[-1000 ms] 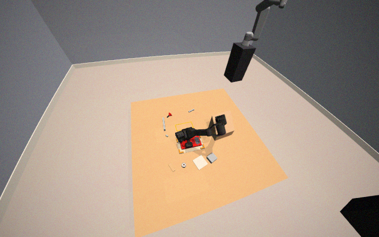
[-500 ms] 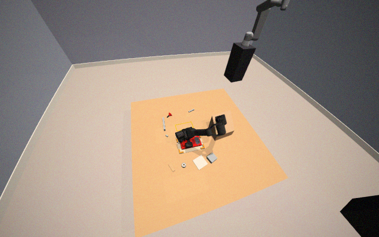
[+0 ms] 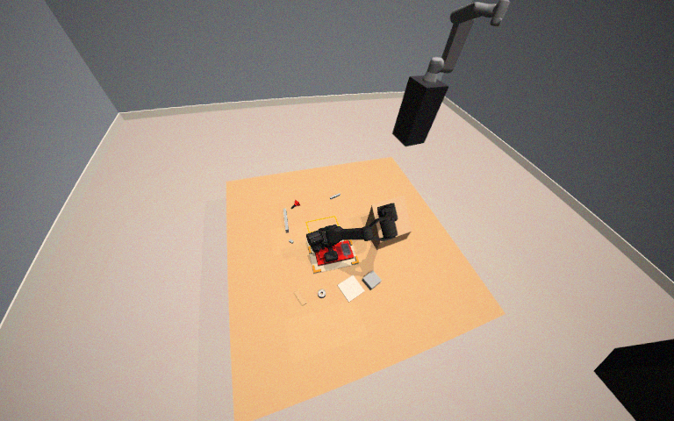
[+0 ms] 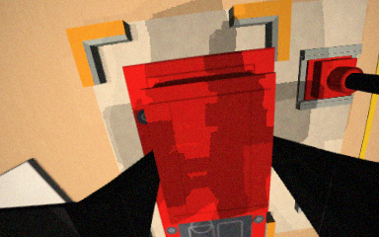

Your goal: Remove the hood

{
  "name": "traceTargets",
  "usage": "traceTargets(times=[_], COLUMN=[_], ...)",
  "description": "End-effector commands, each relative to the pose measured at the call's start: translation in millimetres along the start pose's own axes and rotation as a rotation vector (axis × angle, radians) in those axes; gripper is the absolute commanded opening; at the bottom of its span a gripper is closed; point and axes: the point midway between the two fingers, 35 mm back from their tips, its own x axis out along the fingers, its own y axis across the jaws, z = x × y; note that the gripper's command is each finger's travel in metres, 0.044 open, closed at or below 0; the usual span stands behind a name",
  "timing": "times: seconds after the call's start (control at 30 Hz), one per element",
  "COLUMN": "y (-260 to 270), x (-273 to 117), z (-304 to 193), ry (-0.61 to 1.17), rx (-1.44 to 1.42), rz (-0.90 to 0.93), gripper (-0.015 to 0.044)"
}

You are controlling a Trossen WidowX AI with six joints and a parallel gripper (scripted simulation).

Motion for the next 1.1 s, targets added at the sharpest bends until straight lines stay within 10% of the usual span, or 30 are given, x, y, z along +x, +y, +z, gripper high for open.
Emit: traceTargets(times=[0.0, 1.07], y=[0, 0], x=[-5, -63], z=[2, 2], ry=[-0.006, -0.006], rx=[-0.005, -0.005], rz=[0.001, -0.002], gripper=[0.0, 0.0])
